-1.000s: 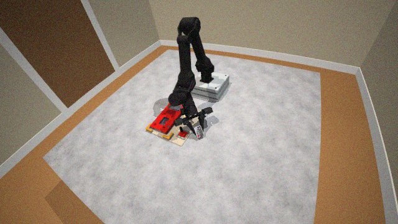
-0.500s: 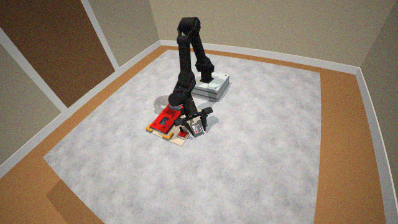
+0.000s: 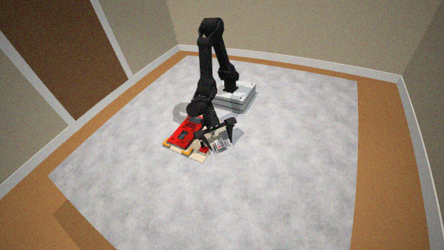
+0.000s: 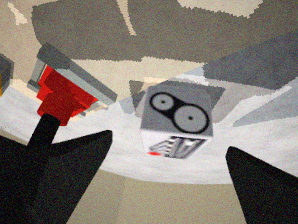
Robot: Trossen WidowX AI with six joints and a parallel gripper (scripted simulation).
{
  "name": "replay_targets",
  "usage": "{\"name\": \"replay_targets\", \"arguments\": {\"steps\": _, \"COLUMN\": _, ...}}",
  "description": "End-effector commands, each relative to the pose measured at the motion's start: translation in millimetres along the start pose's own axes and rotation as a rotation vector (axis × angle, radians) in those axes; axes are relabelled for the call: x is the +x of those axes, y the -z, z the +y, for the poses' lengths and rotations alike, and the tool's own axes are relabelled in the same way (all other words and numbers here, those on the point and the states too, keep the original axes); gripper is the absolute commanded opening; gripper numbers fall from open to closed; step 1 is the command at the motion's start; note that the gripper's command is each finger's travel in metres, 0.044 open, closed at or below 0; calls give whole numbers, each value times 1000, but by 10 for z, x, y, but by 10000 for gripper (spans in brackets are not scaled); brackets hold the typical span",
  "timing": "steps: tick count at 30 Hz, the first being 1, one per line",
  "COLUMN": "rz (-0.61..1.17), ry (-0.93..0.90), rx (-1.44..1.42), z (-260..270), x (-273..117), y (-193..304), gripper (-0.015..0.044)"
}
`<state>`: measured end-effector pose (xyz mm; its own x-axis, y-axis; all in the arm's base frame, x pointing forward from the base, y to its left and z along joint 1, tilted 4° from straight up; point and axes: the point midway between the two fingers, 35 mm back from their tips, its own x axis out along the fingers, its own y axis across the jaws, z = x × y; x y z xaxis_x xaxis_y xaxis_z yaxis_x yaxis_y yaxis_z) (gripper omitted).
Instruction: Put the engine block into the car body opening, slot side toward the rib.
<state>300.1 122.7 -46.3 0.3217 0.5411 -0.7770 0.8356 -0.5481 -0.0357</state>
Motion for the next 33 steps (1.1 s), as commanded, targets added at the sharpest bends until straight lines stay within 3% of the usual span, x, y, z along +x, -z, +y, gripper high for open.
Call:
{"name": "replay_targets", "arguments": {"steps": 1, "rz": 7, "ry": -4, "rx": -9, "z": 12, "x": -181, "y": 27, "gripper": 440}}
{"name": "replay_targets", "arguments": {"steps": 6, "rz": 6, "ry": -4, "rx": -9, "z": 13, "x": -356, "y": 15, "gripper": 440}}
{"name": "replay_targets", "arguments": {"steps": 33, "rz": -42, "ry": -1, "rx": 7, "z": 58, "x": -297, "y": 49, "gripper": 440}}
